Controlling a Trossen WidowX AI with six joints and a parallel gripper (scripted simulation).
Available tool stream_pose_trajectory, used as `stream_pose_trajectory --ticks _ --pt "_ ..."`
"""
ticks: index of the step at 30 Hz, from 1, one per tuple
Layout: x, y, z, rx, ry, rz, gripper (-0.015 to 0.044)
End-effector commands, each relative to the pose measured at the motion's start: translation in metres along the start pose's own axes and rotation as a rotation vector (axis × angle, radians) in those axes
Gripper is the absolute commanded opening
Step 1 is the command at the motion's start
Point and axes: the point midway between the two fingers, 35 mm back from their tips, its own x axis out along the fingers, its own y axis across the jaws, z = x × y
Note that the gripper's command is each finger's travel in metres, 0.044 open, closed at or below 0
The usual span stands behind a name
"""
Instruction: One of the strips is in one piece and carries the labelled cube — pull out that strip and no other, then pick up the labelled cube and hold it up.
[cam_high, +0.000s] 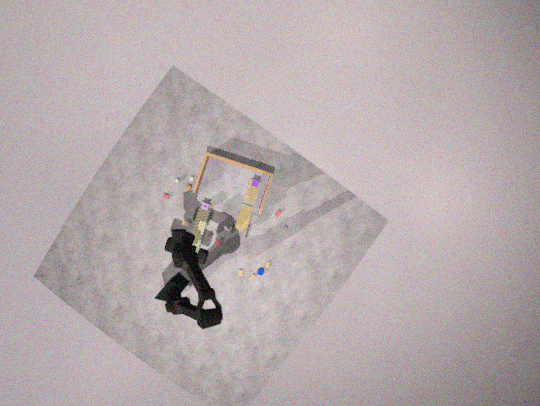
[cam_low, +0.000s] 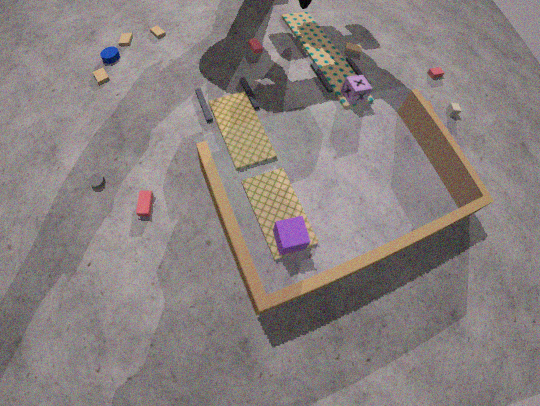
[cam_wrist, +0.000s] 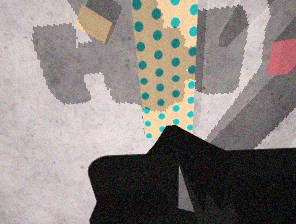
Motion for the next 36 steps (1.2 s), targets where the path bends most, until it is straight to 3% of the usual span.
stream_pose_trajectory --ticks 1,2,19,36 --pt "-0.013 0.0 0.003 0.007 0.006 0.006 0.0" --pt "-0.013 0.0 0.003 0.007 0.006 0.006 0.0" --pt "-0.019 0.0 0.066 0.014 0.003 0.006 0.044" --pt "-0.028 0.001 0.127 0.016 0.001 0.006 0.044"
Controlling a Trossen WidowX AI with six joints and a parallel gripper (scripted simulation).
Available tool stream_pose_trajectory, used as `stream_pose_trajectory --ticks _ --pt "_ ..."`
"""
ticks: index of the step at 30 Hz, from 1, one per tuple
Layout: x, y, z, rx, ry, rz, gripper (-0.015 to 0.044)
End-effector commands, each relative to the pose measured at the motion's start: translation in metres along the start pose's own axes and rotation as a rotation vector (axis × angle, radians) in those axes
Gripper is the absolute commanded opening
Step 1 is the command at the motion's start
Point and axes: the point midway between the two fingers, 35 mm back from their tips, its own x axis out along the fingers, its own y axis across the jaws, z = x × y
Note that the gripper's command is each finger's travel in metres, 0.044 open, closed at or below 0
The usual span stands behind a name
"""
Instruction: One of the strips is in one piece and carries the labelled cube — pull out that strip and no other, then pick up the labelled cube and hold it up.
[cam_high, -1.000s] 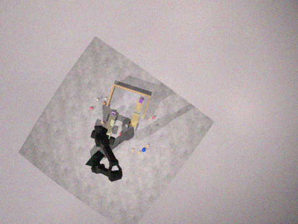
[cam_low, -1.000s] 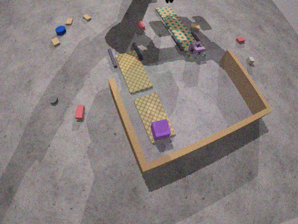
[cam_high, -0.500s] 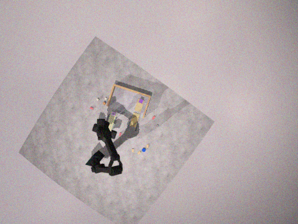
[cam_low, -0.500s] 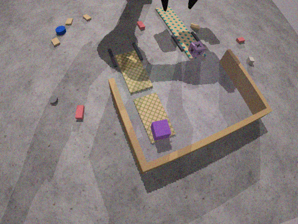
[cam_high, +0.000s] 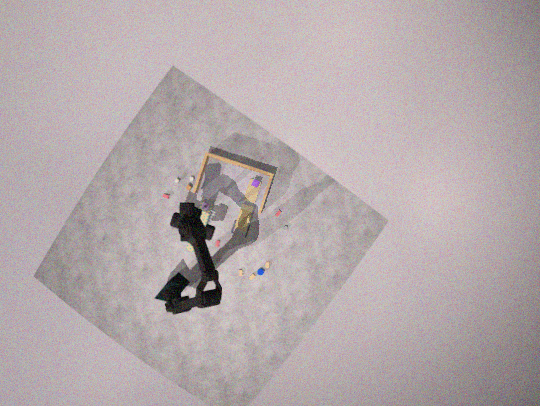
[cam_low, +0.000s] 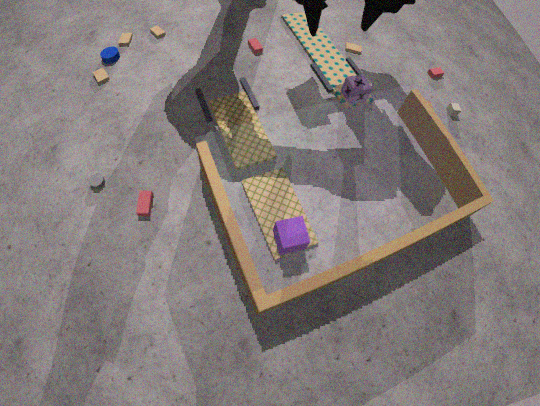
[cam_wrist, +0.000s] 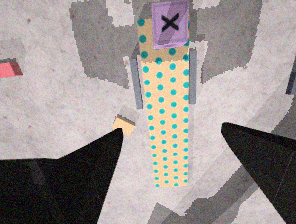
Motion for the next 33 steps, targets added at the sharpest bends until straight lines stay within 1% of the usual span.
stream_pose_trajectory --ticks 1,22,29,33 --pt "-0.001 0.0 0.016 -0.003 0.003 -0.004 0.044" --pt "-0.006 -0.004 0.089 0.0 0.0 -0.005 0.044" --pt "0.003 -0.004 0.089 0.0 0.0 -0.004 0.0256" --pt "0.01 -0.004 0.09 0.0 0.0 -0.005 0.025"
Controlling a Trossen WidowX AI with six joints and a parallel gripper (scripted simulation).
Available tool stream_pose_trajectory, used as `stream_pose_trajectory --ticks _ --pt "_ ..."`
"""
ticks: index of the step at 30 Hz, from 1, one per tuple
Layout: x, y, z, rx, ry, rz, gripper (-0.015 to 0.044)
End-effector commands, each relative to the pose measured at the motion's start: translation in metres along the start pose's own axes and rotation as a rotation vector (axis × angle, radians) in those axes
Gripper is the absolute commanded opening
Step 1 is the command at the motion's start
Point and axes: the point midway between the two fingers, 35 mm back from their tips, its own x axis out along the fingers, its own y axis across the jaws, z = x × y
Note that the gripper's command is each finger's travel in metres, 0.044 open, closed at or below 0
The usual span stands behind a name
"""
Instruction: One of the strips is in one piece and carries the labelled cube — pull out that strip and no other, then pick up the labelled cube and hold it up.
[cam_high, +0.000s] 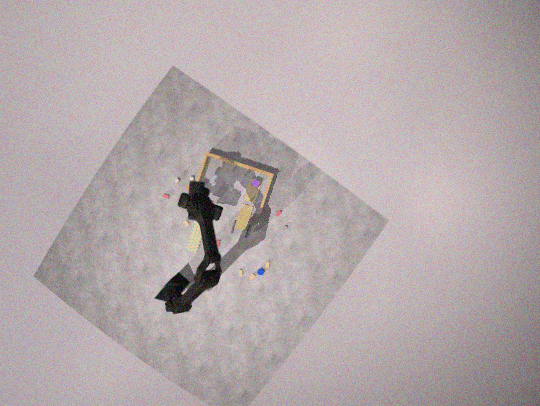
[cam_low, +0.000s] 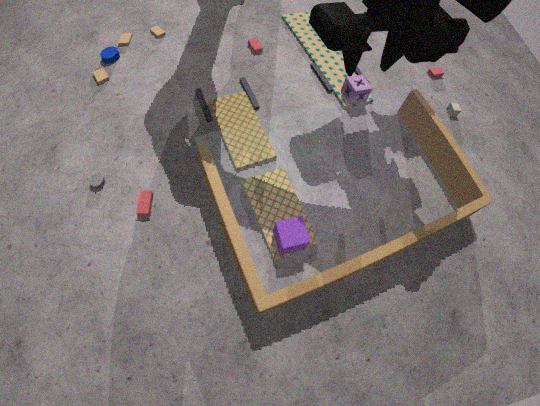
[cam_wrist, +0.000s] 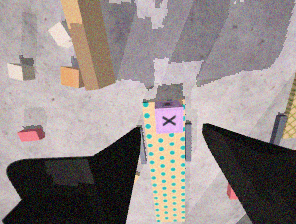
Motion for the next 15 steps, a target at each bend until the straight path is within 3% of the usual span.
stream_pose_trajectory --ticks 1,15 --pt "0.011 0.0 -0.001 -0.005 0.008 -0.005 0.025" --pt "0.034 -0.001 -0.001 -0.005 0.008 -0.006 0.025"
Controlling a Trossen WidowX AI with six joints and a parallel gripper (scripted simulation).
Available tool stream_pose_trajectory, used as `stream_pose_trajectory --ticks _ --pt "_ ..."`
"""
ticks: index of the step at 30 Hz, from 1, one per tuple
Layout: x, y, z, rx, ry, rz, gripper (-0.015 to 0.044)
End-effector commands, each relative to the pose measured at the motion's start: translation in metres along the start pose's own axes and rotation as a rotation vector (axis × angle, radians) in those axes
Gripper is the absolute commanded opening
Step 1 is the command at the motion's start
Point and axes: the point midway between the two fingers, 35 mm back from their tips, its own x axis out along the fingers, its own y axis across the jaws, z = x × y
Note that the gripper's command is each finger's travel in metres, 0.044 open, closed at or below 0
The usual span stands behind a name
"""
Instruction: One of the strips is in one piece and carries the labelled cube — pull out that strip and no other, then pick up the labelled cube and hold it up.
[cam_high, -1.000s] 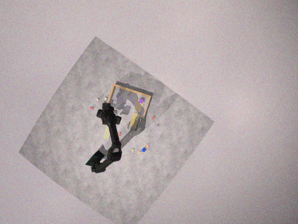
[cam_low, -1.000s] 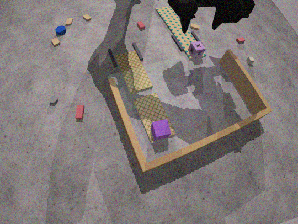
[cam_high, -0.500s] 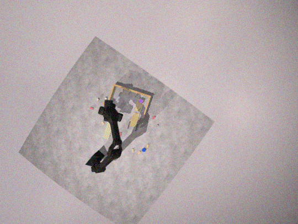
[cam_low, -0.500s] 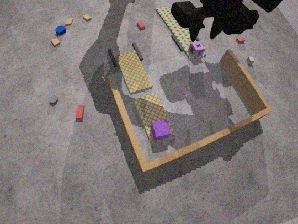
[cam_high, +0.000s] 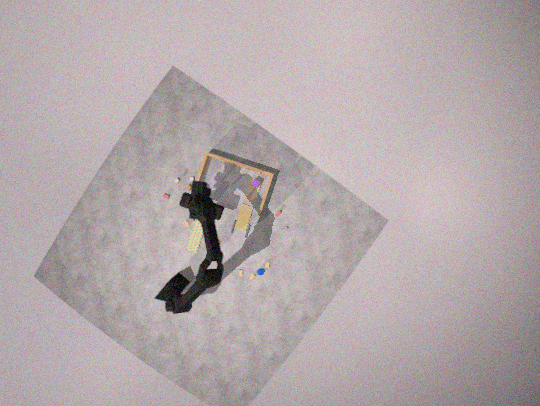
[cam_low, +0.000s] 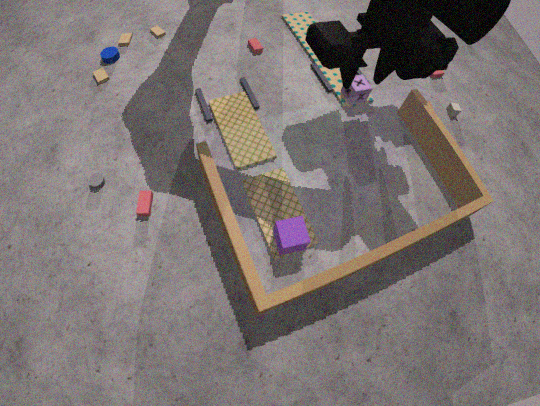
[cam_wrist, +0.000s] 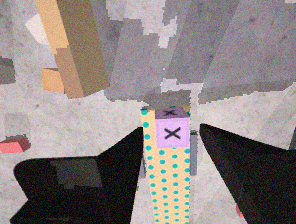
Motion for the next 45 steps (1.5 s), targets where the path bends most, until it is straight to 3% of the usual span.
stream_pose_trajectory --ticks 1,16,20,27,31,45 --pt "0.01 -0.001 -0.002 -0.006 0.008 -0.005 0.025" --pt "0.024 -0.001 -0.003 -0.006 0.009 -0.006 0.025" --pt "0.022 -0.001 -0.002 -0.001 0.006 -0.002 0.0145" --pt "0.022 -0.001 -0.002 -0.001 0.006 -0.002 0.0098" --pt "0.02 -0.001 -0.004 -0.001 0.006 -0.002 0.0" --pt "-0.018 0.002 -0.056 -0.007 0.01 -0.004 0.0"
